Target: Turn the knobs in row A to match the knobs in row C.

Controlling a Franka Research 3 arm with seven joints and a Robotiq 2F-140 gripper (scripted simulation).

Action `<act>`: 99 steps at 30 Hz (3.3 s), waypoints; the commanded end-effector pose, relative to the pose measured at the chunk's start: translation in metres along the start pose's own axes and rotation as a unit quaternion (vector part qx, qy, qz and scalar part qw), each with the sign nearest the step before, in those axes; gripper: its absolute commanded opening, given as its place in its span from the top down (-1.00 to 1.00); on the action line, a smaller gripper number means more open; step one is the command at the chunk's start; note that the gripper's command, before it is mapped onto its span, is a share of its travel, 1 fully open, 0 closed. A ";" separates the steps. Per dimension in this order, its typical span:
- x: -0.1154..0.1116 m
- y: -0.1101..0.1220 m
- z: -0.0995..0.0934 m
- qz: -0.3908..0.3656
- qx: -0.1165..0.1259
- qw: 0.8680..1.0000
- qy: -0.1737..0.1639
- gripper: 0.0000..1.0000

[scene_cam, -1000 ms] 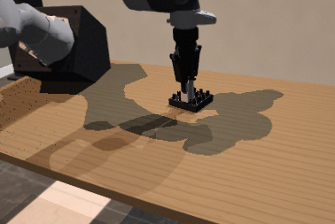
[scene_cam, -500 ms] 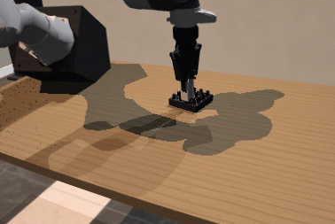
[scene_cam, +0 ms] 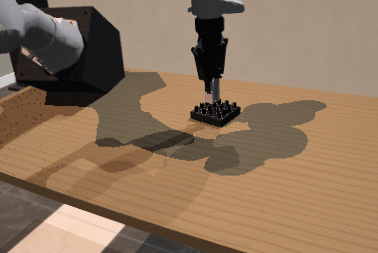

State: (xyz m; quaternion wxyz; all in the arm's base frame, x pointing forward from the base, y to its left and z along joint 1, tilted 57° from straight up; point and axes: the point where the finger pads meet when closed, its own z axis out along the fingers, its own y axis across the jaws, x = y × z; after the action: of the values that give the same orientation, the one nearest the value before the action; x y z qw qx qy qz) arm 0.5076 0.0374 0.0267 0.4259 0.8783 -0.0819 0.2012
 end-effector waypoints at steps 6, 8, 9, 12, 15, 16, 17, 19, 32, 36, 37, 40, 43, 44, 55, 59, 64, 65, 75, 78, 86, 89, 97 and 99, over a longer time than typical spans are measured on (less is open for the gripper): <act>-0.002 0.003 -0.001 -0.004 -0.005 1.000 -0.003 0.77; -0.002 0.003 -0.001 -0.004 -0.005 1.000 -0.003 0.77; -0.002 0.003 -0.001 -0.004 -0.005 1.000 -0.003 0.77; -0.002 0.003 -0.001 -0.004 -0.005 1.000 -0.003 0.77; -0.003 0.003 -0.002 -0.022 -0.005 1.000 -0.003 0.77; -0.003 0.003 -0.002 -0.042 -0.005 0.999 -0.003 0.77; -0.003 0.003 -0.003 -0.072 -0.005 0.997 -0.004 0.77; -0.003 0.003 -0.003 -0.098 -0.005 0.995 -0.004 0.77; -0.003 0.003 -0.005 -0.191 -0.004 0.982 -0.005 0.77; -0.003 0.003 -0.006 -0.220 -0.004 0.976 -0.005 0.77; -0.003 0.003 -0.006 -0.227 -0.004 0.974 -0.005 0.77; -0.003 0.002 -0.007 -0.246 -0.004 0.969 -0.005 0.77; -0.003 0.002 -0.007 -0.268 -0.004 0.964 -0.005 0.77; -0.003 0.002 -0.007 -0.275 -0.004 0.961 -0.005 0.77; -0.003 0.002 -0.009 -0.345 -0.003 0.938 -0.005 0.77; -0.003 0.002 -0.010 -0.378 -0.003 0.926 -0.006 0.77; -0.003 0.002 -0.011 -0.412 -0.003 0.911 -0.006 0.77; -0.003 0.002 -0.011 -0.419 -0.003 0.908 -0.006 0.77; -0.003 0.002 -0.013 -0.484 -0.003 0.875 -0.006 0.77; -0.003 0.002 -0.013 -0.503 -0.002 0.864 -0.006 0.77; -0.003 0.002 -0.015 -0.554 -0.002 0.833 -0.006 0.77; -0.003 0.002 -0.015 -0.566 -0.002 0.824 -0.006 0.77; -0.003 0.002 -0.017 -0.618 -0.002 0.786 -0.006 0.77; -0.003 0.002 -0.017 -0.630 -0.002 0.777 -0.006 0.77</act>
State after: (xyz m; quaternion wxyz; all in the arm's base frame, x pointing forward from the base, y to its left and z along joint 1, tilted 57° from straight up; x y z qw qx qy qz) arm 0.4973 0.0483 0.0339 0.4660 0.7665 0.4341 -0.0828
